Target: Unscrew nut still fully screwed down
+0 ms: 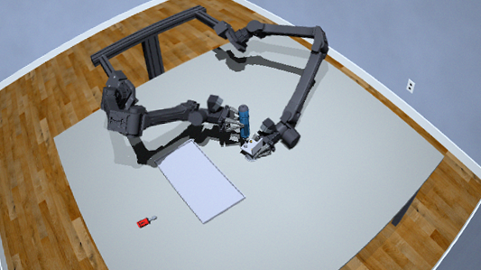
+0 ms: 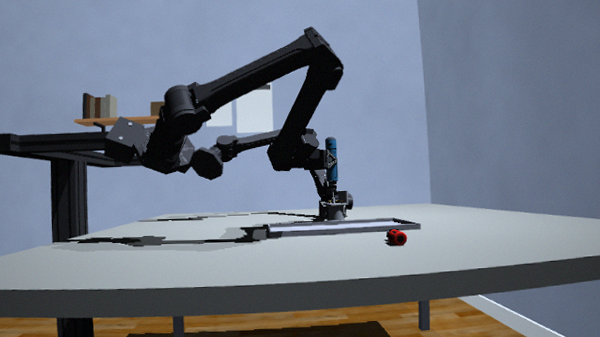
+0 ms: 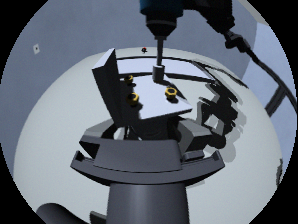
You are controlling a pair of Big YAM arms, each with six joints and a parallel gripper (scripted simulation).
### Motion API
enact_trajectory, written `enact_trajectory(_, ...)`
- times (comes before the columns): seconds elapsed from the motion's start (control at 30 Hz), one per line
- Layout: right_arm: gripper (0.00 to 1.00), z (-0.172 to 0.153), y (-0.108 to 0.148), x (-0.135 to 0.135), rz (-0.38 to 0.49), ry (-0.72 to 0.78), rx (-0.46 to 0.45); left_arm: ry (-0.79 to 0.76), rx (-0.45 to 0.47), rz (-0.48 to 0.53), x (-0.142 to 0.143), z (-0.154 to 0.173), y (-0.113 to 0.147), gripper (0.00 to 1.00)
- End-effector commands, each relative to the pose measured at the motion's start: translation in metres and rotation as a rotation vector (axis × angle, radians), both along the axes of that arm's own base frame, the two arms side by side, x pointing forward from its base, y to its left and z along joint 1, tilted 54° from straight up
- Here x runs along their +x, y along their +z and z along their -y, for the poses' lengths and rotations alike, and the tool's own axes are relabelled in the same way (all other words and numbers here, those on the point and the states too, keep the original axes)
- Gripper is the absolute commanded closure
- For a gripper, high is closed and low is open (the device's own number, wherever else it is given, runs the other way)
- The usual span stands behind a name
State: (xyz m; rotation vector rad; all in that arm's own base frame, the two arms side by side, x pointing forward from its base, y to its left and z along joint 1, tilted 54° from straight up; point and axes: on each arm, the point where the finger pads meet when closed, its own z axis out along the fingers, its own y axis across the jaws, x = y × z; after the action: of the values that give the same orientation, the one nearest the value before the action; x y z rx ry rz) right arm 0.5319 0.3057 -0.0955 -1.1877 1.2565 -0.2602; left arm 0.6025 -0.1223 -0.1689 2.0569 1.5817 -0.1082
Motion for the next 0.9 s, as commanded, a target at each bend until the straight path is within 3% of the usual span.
enact_trajectory(0.0,0.58,-0.0107,0.0134,0.0055,0.054,0.022,0.027,-0.007,-0.001,0.008,0.0024,0.0054,0.0029,0.41)
enact_trajectory(0.87,0.58,-0.0115,0.013,0.0052,0.056,0.026,0.028,-0.007,-0.001,0.008,0.0024,0.0054,0.0029,0.41)
